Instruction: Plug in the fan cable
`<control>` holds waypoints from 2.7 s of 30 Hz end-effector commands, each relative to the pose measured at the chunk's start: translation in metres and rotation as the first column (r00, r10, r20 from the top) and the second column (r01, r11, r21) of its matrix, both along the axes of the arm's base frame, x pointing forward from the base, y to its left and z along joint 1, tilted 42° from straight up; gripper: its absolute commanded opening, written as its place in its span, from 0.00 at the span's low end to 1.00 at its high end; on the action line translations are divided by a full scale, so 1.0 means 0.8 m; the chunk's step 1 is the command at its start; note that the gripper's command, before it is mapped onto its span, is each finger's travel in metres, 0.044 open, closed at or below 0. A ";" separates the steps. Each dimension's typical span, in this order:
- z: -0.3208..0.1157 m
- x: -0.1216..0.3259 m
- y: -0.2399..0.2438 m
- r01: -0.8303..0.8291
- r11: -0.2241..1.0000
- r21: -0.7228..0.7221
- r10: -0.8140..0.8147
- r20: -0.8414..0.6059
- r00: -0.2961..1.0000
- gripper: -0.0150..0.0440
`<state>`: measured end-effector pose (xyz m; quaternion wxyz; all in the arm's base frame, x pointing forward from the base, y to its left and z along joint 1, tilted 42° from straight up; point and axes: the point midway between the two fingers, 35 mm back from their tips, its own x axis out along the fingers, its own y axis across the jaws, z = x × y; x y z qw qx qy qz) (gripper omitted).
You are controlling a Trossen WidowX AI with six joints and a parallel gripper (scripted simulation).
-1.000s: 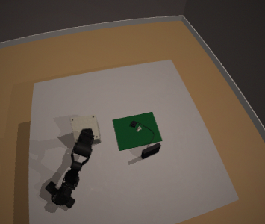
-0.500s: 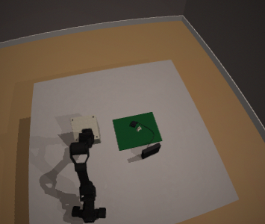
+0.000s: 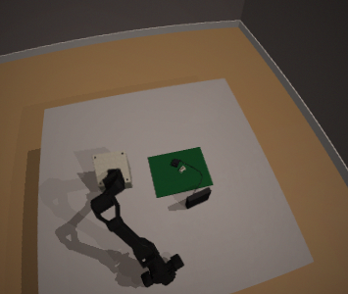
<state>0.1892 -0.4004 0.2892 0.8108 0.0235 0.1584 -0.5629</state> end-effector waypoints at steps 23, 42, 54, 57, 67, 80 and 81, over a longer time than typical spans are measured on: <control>-0.112 0.313 0.342 -0.684 0.658 0.316 0.740 -0.443 0.506 0.61; -0.328 0.272 0.554 -0.480 0.596 0.644 0.669 -0.728 -0.147 0.61; -0.412 0.175 0.604 -0.354 0.756 0.550 0.202 -0.711 -0.673 0.61; -0.412 0.175 0.604 -0.354 0.756 0.550 0.202 -0.711 -0.673 0.61; -0.442 0.178 0.577 -0.355 0.757 0.549 0.201 -0.712 -0.673 0.61; -0.460 0.180 0.561 -0.355 0.757 0.549 0.201 -0.712 -0.673 0.61; -0.462 0.180 0.560 -0.355 0.757 0.549 0.201 -0.712 -0.673 0.61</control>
